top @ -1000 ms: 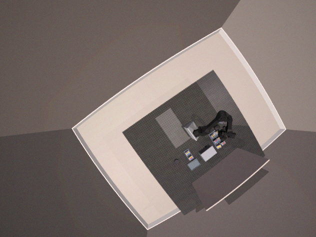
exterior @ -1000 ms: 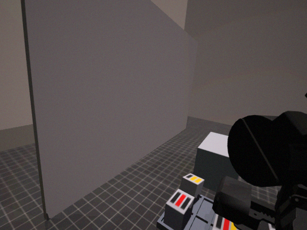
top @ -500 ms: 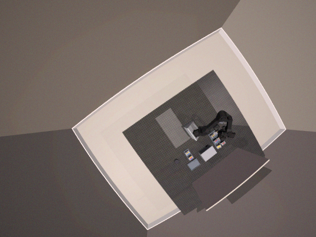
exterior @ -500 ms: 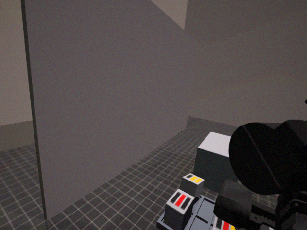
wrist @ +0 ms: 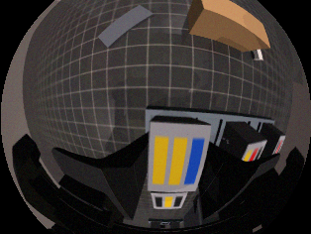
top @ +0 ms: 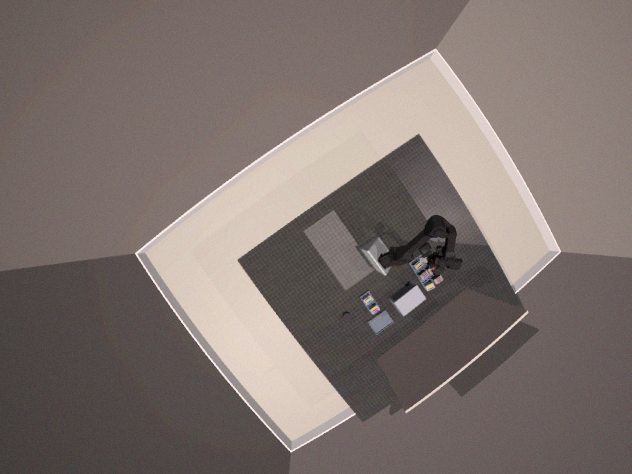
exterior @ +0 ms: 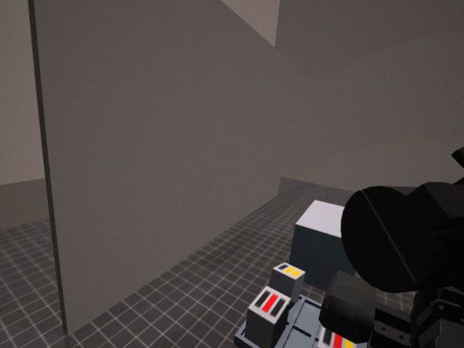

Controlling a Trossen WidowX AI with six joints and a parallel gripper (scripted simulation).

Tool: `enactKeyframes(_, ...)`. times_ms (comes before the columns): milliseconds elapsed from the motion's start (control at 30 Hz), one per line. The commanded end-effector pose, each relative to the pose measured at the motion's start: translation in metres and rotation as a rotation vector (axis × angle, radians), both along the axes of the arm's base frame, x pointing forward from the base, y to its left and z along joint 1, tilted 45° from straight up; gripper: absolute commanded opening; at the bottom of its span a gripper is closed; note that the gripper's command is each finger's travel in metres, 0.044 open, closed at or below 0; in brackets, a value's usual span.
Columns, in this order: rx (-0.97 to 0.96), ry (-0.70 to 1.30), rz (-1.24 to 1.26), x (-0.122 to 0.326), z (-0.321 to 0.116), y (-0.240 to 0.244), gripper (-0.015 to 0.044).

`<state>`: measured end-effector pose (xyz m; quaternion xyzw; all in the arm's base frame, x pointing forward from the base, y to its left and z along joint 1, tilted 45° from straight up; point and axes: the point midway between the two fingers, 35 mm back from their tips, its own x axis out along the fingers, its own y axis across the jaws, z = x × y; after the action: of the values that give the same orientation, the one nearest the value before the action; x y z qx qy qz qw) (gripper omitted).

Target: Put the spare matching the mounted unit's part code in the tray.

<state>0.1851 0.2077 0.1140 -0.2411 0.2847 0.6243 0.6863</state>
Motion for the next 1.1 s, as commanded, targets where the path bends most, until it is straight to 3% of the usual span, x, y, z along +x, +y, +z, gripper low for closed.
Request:
enactKeyframes(0,0.000,0.000,0.000,0.000,0.000,0.000,0.0017)
enactKeyframes(333,-0.002,0.000,0.000,0.001,0.002,-0.002,0.0000)
enactKeyframes(833,-0.009,0.004,-0.006,-0.004,0.052,-0.056,0.0000)
enactKeyframes(1067,-0.014,0.010,-0.011,-0.004,0.053,-0.059,0.0000)
